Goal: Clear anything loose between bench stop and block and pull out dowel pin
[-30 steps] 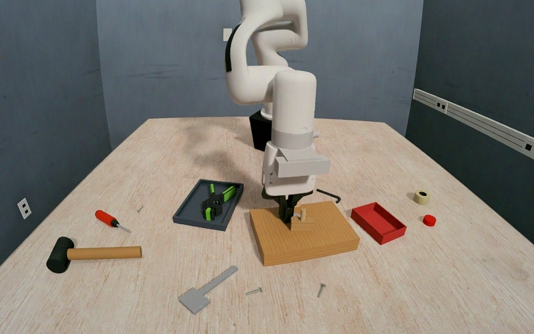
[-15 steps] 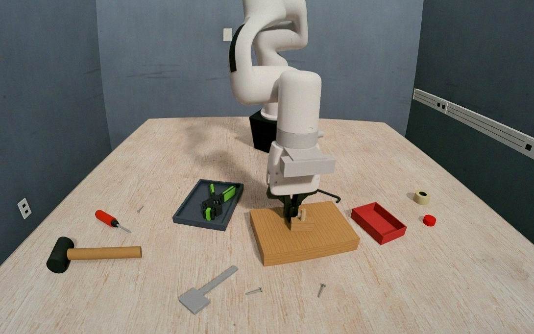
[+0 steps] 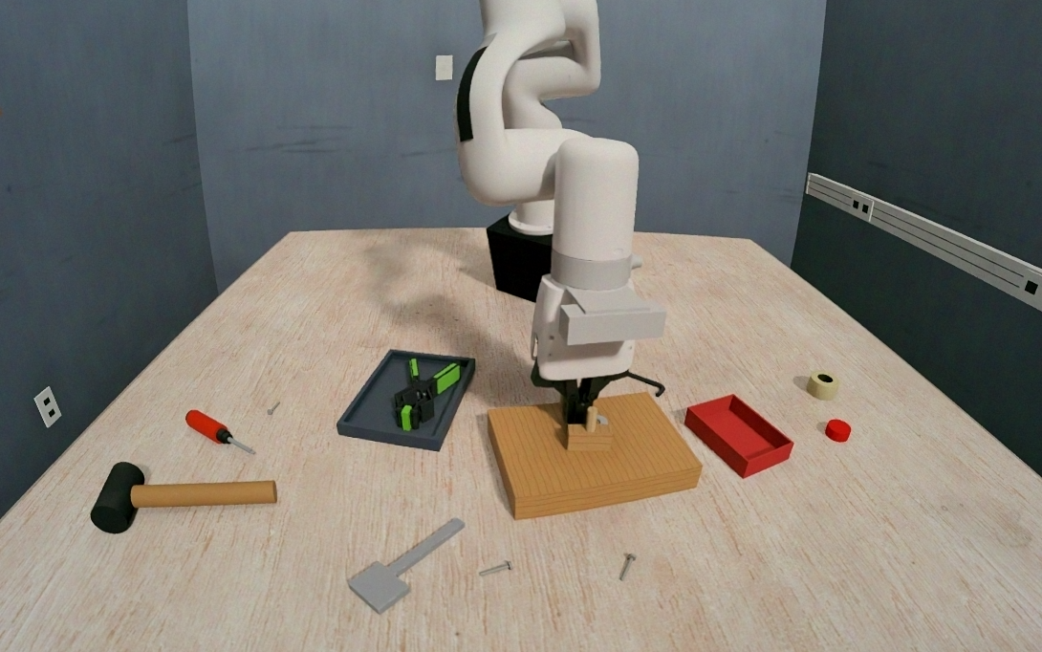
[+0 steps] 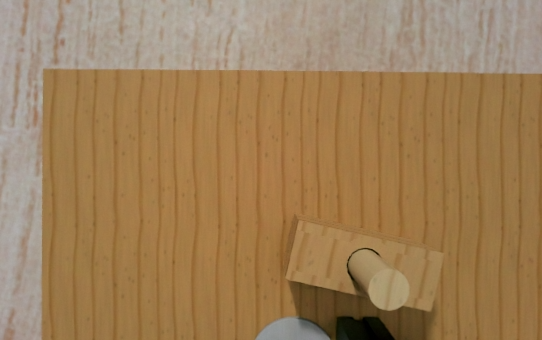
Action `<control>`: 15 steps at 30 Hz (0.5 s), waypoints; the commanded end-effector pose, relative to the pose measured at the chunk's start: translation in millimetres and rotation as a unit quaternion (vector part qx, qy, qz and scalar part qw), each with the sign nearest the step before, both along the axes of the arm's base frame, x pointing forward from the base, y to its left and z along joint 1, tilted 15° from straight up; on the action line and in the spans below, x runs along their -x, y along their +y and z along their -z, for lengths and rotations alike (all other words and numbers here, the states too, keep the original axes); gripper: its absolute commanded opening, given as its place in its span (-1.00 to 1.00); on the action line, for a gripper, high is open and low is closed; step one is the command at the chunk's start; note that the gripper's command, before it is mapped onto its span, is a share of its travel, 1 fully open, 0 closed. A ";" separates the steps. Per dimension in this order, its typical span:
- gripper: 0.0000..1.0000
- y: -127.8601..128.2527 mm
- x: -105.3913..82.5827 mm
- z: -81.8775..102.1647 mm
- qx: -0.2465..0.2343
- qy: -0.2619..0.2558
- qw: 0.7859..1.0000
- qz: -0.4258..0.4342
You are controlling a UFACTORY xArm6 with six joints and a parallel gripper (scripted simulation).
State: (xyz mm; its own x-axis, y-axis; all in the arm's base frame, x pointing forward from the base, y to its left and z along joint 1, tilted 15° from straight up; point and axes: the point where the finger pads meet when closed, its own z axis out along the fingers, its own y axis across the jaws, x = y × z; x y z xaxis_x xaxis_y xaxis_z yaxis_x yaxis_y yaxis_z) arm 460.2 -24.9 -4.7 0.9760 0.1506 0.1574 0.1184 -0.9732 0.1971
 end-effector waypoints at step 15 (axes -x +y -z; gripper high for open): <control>-1.00 15.6 1.3 2.5 0.000 -0.001 1.000 0.000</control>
